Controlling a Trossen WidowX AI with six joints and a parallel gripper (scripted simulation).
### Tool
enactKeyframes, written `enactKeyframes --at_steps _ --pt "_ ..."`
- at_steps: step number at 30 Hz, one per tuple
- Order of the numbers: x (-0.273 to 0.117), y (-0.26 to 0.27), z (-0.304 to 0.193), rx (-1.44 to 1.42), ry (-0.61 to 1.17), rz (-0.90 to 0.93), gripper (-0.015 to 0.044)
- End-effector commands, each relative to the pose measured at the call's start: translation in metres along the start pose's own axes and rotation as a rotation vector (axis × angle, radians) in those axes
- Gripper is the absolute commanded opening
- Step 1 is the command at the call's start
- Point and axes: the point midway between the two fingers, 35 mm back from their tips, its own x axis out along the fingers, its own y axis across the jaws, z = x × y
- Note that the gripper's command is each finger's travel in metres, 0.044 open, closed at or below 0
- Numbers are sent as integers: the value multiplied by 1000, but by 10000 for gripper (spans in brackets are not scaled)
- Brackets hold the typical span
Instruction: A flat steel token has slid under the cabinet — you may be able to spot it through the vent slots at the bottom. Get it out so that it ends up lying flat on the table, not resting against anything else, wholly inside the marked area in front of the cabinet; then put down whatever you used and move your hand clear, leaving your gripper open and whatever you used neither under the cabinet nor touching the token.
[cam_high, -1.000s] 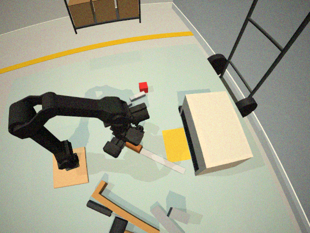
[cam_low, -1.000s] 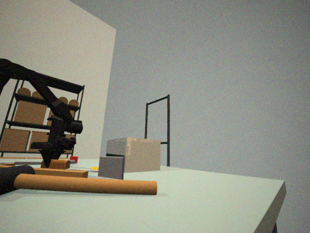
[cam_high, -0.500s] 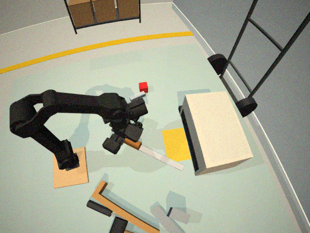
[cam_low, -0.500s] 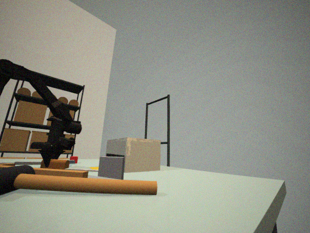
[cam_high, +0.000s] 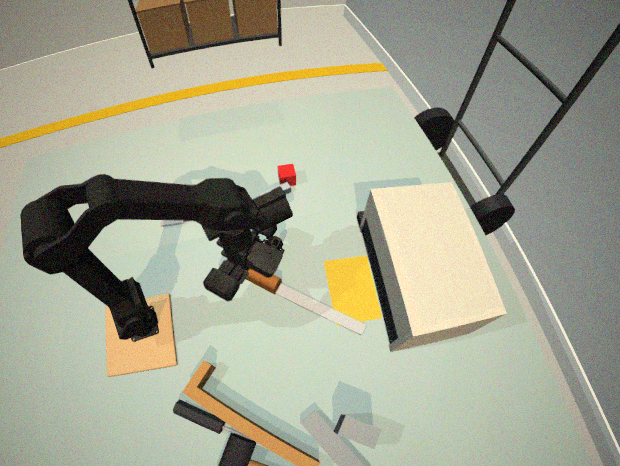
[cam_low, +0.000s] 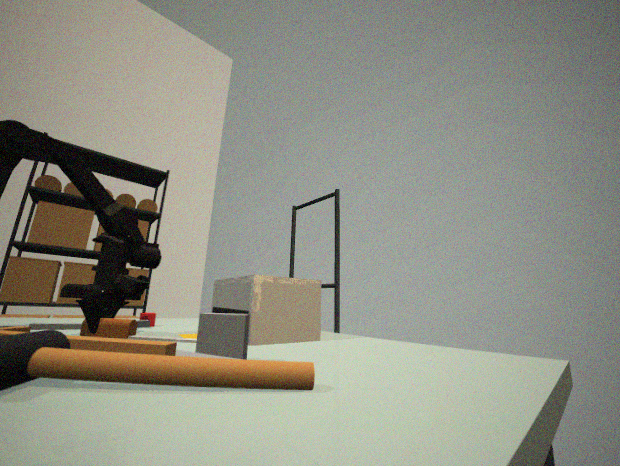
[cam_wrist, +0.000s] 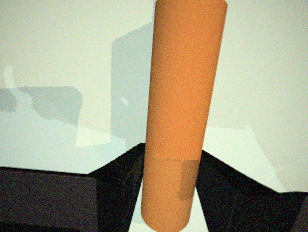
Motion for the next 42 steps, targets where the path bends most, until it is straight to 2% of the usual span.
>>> enactKeyframes --at_steps 1,42 --pt "-2 5 -3 0 -1 7 0" --pt "-2 38 -35 0 1 9 0"
